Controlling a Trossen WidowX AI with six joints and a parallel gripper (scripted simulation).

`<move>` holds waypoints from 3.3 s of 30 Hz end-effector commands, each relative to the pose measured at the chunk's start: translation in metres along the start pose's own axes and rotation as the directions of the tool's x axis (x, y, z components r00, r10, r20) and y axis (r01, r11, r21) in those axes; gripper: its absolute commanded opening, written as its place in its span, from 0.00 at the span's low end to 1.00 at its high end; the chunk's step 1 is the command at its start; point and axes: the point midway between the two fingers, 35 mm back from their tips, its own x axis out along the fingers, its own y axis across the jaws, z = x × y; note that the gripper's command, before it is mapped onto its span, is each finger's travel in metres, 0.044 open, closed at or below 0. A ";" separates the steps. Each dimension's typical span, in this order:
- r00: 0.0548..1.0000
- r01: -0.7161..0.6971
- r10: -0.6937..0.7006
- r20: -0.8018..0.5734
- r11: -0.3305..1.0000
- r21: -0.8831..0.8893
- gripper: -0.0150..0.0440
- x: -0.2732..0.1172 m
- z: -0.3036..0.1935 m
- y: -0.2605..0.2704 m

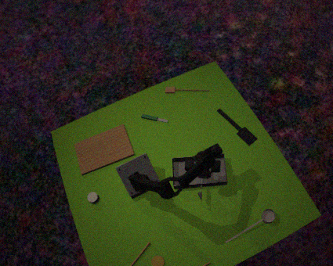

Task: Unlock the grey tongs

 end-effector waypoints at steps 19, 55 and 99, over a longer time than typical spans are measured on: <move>1.000 0.003 -0.003 0.009 1.000 -0.006 1.00 0.039 0.002 -0.002; 1.000 -0.001 0.001 0.005 1.000 0.000 0.35 0.047 0.002 -0.001; 1.000 0.005 -0.004 0.002 0.946 -0.323 0.00 -0.080 -0.023 -0.012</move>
